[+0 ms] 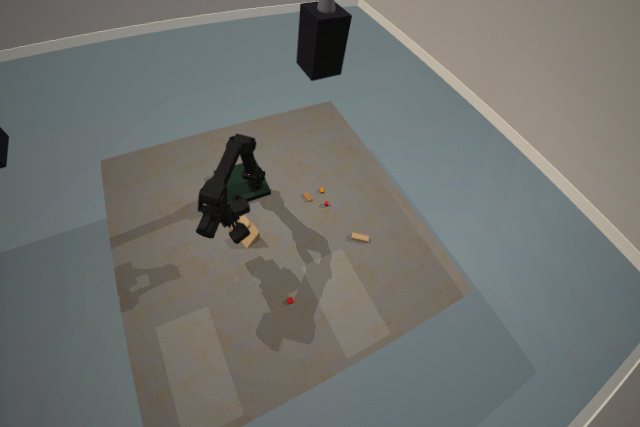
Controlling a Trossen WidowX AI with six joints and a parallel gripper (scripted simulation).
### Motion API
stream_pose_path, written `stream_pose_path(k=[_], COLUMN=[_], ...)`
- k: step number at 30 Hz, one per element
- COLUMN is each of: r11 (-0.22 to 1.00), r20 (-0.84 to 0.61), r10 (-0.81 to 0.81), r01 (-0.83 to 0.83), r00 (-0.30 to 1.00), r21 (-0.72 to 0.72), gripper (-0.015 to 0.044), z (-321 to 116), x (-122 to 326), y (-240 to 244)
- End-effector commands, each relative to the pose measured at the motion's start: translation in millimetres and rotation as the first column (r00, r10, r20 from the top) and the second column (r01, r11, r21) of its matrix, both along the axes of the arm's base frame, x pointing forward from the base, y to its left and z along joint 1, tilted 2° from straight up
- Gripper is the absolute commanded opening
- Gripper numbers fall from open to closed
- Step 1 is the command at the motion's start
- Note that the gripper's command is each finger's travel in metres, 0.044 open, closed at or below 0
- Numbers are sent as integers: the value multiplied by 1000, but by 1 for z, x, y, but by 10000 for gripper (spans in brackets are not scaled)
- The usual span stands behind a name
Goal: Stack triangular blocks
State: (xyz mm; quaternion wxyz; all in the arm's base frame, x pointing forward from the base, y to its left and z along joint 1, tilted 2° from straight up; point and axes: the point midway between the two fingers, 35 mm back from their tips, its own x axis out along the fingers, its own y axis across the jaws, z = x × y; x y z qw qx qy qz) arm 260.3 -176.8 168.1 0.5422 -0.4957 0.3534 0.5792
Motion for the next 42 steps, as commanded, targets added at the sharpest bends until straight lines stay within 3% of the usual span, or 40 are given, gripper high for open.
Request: stream_pose_path(k=[1,21,42], r11=[1000,992,991], r20=[-2,-128,-126], r10=[5,72,73], r01=[-5,-58,-58], r00=[1000,989,989], r21=[-5,115,123], gripper=[0,0,0], z=[2,-70,-100], x=[-9,-8,-12], y=[-15,10,22])
